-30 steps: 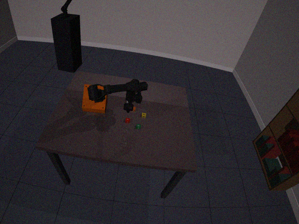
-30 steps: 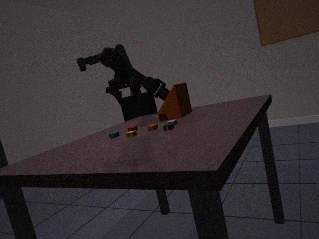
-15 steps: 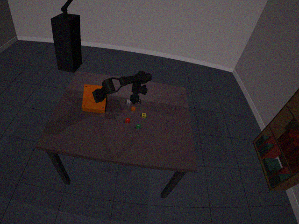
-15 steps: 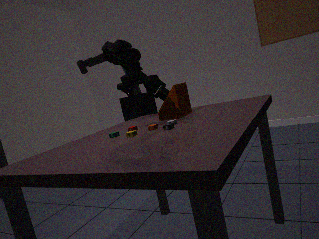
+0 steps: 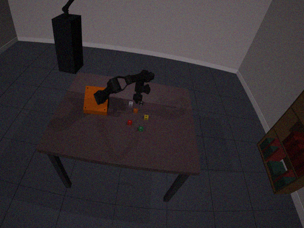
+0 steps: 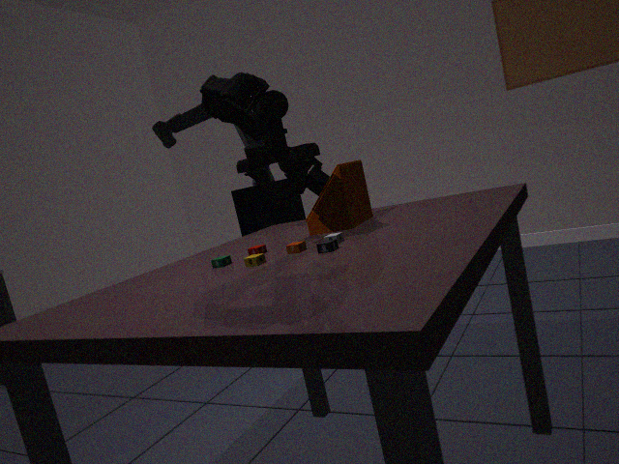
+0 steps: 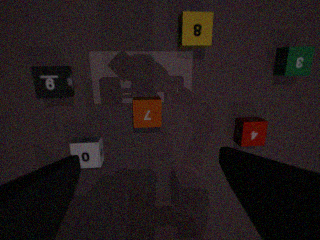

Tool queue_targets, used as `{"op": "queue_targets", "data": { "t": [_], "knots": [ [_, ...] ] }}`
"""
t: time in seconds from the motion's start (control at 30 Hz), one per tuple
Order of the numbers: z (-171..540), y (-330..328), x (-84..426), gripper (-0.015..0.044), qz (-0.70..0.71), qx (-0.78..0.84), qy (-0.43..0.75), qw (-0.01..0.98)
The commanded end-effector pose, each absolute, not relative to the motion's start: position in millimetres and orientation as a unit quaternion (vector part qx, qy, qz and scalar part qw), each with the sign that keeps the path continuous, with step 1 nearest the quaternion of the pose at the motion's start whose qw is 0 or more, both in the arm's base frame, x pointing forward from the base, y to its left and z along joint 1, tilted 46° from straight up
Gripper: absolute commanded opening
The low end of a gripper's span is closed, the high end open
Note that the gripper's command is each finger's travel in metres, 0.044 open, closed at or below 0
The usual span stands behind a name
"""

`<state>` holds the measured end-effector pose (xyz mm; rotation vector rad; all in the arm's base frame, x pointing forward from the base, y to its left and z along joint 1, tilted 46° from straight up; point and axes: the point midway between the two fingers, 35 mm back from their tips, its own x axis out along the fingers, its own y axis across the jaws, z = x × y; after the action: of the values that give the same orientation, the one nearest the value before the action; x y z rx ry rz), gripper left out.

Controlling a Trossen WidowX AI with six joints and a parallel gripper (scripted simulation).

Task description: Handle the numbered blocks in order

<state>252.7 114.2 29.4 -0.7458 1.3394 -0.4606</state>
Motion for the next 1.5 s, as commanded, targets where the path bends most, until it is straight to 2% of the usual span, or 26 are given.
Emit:
{"op": "queue_targets", "data": {
  "t": [0.0, 0.23, 0.47, 1.13, 1.47],
  "knots": [
    [29.3, 115.8, 253.5, 0.04, -0.207, -0.33, 0.601, 0.699],
    [27.5, 117.3, 251.8, 0.04, -0.206, -0.329, 0.601, 0.699],
    [-20.4, 150.8, 194.9, 0.04, -0.205, -0.329, 0.602, 0.698],
    [-20.4, 150.8, 194.9, 0.04, -0.205, -0.329, 0.602, 0.698],
    [-31.4, 186.6, 277.1, 0.04, -0.206, -0.328, 0.6, 0.7]
  ]
}}
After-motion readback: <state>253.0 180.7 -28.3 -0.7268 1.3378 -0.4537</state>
